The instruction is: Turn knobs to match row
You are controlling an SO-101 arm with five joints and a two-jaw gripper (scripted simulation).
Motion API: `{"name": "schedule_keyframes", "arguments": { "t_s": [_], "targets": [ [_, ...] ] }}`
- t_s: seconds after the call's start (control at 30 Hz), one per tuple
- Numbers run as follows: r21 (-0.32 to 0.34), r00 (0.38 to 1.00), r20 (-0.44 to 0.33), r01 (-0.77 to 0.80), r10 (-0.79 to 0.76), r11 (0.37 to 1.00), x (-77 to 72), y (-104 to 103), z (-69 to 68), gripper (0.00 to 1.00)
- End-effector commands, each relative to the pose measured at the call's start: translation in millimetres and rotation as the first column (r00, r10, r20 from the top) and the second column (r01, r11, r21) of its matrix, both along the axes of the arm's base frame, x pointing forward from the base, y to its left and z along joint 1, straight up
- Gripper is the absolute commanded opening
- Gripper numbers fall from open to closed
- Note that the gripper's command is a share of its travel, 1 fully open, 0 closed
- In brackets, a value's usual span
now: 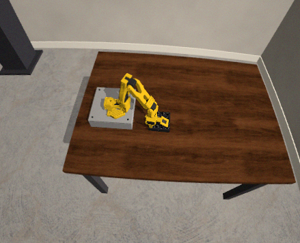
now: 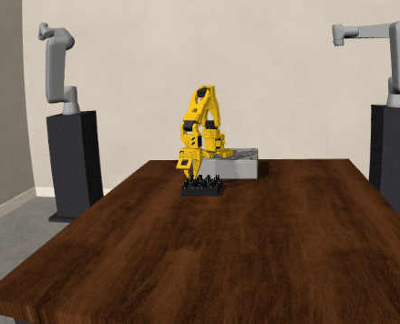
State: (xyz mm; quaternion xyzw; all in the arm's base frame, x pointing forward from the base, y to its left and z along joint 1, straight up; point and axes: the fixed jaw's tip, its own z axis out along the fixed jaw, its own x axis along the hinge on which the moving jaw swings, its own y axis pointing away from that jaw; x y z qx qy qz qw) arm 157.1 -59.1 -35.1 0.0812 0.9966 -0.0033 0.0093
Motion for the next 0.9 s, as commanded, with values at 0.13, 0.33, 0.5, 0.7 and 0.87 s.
{"name": "schedule_keyframes", "arguments": {
  "t_s": [0.13, 0.33, 0.5, 0.7, 0.87],
  "targets": [
    [0.009, 0.991, -0.019, -0.132, 0.132, 0.991, -4.2, 0.4, -2.4, 0.01],
    [0.009, 0.979, -0.019, -0.201, 0.201, 0.98, -4.6, 0.4, -2.4, 0.01],
    [0.009, 0.958, -0.019, -0.286, 0.286, 0.958, -5.1, 0.4, -2.4, 0.01],
    [0.009, 0.923, -0.019, -0.384, 0.384, 0.923, -5.7, 0.3, -2.4, 0.01],
    [0.009, 0.902, -0.019, -0.432, 0.432, 0.902, -6.0, 0.2, -2.4, 0.01]
  ]
}}
